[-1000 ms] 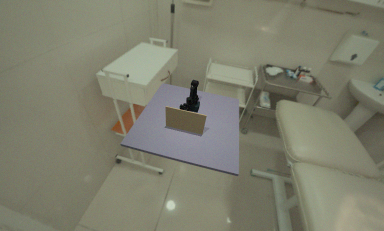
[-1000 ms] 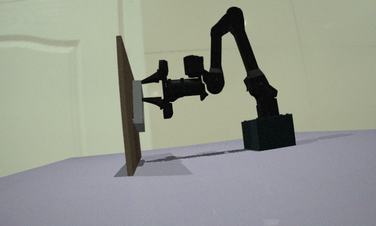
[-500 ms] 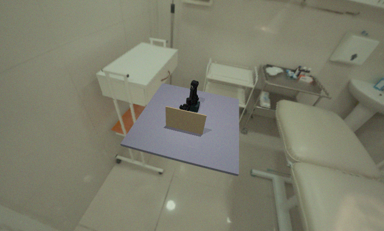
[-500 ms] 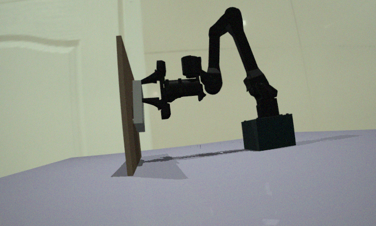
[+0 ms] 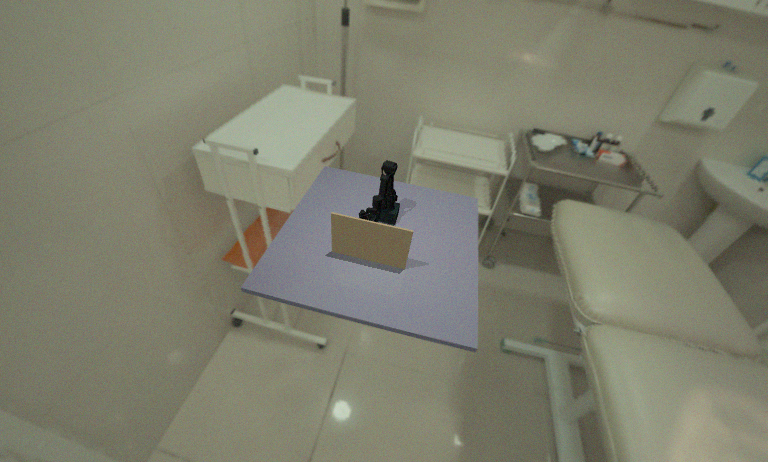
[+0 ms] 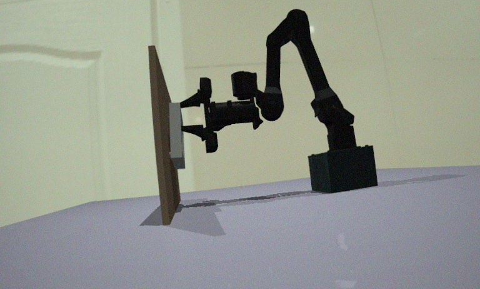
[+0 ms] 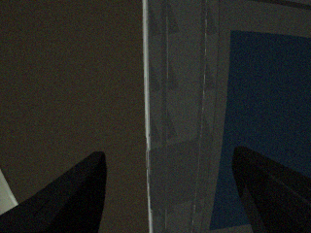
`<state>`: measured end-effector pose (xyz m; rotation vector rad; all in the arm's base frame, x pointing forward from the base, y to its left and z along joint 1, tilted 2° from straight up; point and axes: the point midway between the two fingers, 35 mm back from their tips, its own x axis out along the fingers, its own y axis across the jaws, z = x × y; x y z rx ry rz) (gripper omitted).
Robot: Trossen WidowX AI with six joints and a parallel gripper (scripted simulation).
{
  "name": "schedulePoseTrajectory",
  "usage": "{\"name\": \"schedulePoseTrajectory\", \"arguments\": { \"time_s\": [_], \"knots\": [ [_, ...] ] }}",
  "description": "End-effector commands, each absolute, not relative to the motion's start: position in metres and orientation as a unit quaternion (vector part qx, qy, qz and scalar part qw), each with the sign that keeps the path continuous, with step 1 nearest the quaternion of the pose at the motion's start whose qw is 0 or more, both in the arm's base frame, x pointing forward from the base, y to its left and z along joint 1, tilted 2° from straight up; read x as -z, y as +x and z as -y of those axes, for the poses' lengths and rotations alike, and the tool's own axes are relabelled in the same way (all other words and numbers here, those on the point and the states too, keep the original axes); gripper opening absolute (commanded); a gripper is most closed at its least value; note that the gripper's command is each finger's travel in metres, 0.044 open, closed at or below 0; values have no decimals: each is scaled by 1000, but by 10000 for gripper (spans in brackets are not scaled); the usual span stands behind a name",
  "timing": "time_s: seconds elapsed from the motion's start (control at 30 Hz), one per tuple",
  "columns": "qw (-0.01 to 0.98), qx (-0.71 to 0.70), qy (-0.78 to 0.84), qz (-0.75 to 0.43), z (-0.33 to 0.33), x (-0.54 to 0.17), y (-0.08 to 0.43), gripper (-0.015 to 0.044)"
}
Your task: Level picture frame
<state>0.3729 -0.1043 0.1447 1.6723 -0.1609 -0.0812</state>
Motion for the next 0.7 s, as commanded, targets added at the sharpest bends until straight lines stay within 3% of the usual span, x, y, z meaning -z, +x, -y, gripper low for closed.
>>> {"name": "schedulePoseTrajectory", "arguments": {
  "time_s": [0.0, 0.3, 0.67],
  "knots": [
    [666, 38, 741, 72, 105, -144, 373, 260],
    [666, 38, 741, 72, 106, -144, 373, 260],
    [666, 38, 741, 72, 106, -144, 373, 187]
  ]
}}
